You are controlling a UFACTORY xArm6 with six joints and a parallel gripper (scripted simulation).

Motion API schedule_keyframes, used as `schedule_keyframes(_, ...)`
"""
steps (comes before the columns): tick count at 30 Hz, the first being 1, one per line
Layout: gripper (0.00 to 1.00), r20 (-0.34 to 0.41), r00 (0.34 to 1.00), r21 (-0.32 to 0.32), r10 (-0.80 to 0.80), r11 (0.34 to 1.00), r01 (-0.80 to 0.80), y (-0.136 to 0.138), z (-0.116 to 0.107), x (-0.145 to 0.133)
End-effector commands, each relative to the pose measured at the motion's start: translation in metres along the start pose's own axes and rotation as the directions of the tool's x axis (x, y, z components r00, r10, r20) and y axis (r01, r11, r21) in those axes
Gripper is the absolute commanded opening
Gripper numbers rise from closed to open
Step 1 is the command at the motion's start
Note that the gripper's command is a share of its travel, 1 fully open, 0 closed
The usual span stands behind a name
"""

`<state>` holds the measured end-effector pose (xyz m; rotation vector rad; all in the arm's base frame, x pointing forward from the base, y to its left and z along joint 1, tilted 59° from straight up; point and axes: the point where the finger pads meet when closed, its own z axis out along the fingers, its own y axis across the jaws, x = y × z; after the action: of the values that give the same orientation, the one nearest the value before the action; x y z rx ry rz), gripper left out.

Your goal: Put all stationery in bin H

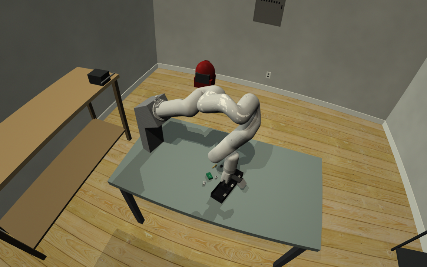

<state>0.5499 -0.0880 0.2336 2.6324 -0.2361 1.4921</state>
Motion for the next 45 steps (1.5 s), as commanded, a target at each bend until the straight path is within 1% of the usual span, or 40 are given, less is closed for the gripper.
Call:
schedule_keyframes(1, 0.07, -0.002, 1.0, 0.0, 0.0, 1.0, 0.0, 0.0, 0.0, 0.001)
schedule_keyframes(10, 0.07, -0.002, 1.0, 0.0, 0.0, 1.0, 0.0, 0.0, 0.0, 0.001)
schedule_keyframes(35, 0.07, -0.002, 1.0, 0.0, 0.0, 1.0, 0.0, 0.0, -0.028, 0.001)
schedule_keyframes(43, 0.07, -0.002, 1.0, 0.0, 0.0, 1.0, 0.0, 0.0, -0.06, 0.001)
schedule_keyframes(45, 0.07, -0.002, 1.0, 0.0, 0.0, 1.0, 0.0, 0.0, -0.06, 0.001)
